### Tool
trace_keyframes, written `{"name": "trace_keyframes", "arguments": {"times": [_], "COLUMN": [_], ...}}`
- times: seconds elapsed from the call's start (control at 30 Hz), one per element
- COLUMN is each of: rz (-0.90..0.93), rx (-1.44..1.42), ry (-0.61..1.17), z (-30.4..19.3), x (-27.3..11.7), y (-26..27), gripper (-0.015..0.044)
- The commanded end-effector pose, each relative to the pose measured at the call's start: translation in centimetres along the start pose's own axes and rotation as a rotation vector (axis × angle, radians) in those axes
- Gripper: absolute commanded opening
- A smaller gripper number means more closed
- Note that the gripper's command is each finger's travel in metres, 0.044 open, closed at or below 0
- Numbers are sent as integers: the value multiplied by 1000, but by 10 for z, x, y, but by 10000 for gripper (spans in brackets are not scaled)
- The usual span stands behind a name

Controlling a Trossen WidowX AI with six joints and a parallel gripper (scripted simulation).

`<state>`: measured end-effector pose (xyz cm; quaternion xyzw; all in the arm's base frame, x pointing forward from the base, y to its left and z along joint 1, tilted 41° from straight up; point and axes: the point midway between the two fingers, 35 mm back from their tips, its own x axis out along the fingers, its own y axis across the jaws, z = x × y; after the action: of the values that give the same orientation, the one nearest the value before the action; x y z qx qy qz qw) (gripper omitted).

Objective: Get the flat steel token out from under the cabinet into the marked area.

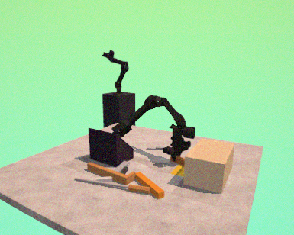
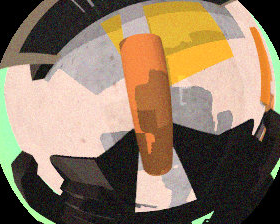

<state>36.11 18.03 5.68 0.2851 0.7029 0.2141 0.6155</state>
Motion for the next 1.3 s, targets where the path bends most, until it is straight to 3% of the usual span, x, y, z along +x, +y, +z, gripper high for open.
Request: {"name": "trace_keyframes", "arguments": {"times": [0.0,1.27], "rz": [-9,-9], "rx": [4,5], "ry": [-2,-1], "z": [1,-30], "x": [1,1], "y": [-9,-8], "gripper": [0,0]}}
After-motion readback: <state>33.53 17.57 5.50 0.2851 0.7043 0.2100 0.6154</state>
